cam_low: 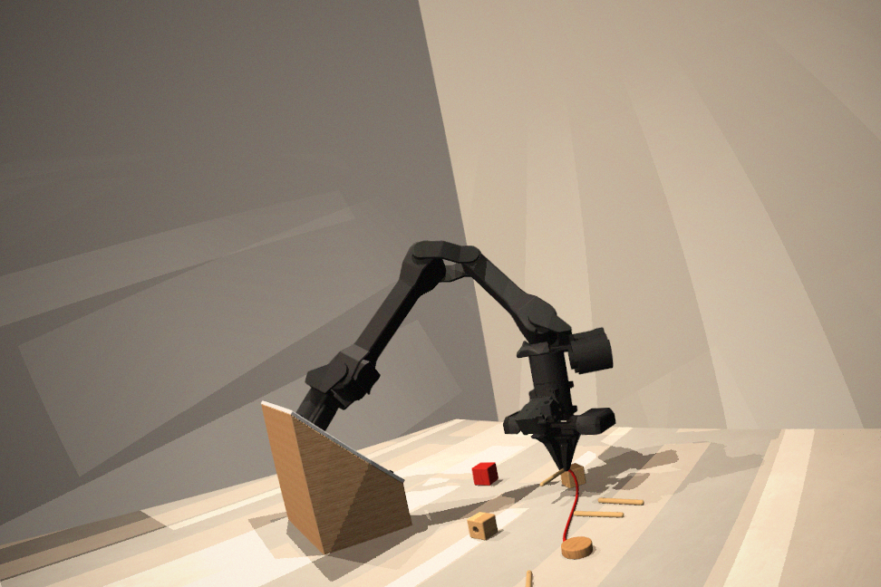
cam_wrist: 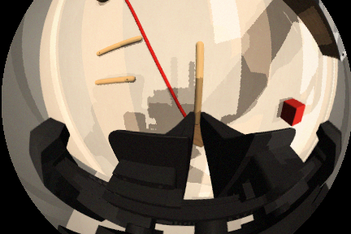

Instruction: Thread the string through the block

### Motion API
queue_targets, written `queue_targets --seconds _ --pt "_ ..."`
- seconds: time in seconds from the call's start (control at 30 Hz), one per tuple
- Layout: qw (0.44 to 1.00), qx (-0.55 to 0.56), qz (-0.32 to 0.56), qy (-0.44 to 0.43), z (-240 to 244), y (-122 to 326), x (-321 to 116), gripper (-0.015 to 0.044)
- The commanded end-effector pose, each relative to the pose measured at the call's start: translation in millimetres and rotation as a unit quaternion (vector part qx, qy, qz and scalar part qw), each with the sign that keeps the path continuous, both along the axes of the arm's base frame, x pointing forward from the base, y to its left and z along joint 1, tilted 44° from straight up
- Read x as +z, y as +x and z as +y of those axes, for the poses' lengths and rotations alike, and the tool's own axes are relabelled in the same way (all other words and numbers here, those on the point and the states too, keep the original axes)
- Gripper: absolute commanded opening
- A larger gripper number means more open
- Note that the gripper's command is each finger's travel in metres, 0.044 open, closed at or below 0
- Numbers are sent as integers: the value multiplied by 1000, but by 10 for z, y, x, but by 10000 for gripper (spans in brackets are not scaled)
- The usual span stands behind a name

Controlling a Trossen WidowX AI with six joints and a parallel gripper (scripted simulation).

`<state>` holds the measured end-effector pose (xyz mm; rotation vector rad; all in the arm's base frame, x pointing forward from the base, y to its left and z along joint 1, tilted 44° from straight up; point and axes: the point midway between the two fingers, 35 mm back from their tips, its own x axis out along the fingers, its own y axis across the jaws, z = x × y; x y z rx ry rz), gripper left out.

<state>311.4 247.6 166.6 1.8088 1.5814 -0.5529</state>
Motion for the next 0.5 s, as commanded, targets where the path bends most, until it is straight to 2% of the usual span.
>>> queue_targets --seconds 0.0,0.47 --pt "1000 -2 0 -1 5 -36 -47 0" --pt "1000 -3 1 -2 41 -130 -202 0"
